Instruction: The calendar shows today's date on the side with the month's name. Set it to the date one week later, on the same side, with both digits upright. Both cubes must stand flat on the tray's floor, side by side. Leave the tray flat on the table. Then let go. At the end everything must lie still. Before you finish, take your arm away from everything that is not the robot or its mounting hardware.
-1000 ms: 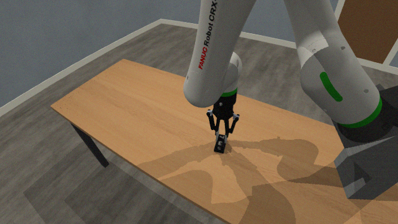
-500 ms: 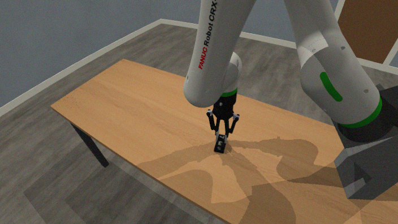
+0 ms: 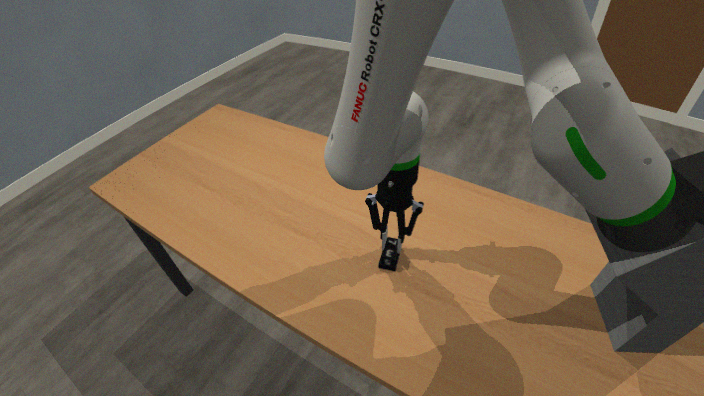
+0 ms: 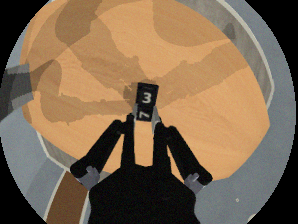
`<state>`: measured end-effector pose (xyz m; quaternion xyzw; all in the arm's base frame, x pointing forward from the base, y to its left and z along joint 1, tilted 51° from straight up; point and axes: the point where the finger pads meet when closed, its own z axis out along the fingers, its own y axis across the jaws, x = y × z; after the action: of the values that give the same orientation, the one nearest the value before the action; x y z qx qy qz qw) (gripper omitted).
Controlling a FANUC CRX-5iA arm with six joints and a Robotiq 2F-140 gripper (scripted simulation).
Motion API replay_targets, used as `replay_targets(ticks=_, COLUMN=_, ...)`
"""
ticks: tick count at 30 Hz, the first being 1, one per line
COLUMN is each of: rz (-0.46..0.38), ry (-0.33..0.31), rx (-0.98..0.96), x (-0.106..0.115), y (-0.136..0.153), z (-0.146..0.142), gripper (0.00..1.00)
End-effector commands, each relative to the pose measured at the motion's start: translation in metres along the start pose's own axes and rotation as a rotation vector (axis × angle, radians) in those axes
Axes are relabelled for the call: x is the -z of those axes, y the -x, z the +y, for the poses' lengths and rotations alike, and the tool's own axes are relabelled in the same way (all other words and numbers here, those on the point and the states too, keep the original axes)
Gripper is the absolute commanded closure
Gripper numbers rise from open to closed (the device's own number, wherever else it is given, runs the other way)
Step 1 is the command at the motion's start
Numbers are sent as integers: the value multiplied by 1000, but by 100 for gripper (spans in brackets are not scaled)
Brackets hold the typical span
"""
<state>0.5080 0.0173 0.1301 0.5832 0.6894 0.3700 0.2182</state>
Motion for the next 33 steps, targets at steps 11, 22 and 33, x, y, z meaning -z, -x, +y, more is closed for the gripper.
replay_targets(ticks=11, rz=0, ry=0, rx=0, x=47, y=0, z=0, gripper=83)
replay_targets(ticks=22, rz=0, ry=0, rx=0, x=99, y=0, z=0, gripper=83)
replay_targets(ticks=33, rz=0, ry=0, rx=0, x=99, y=0, z=0, gripper=83)
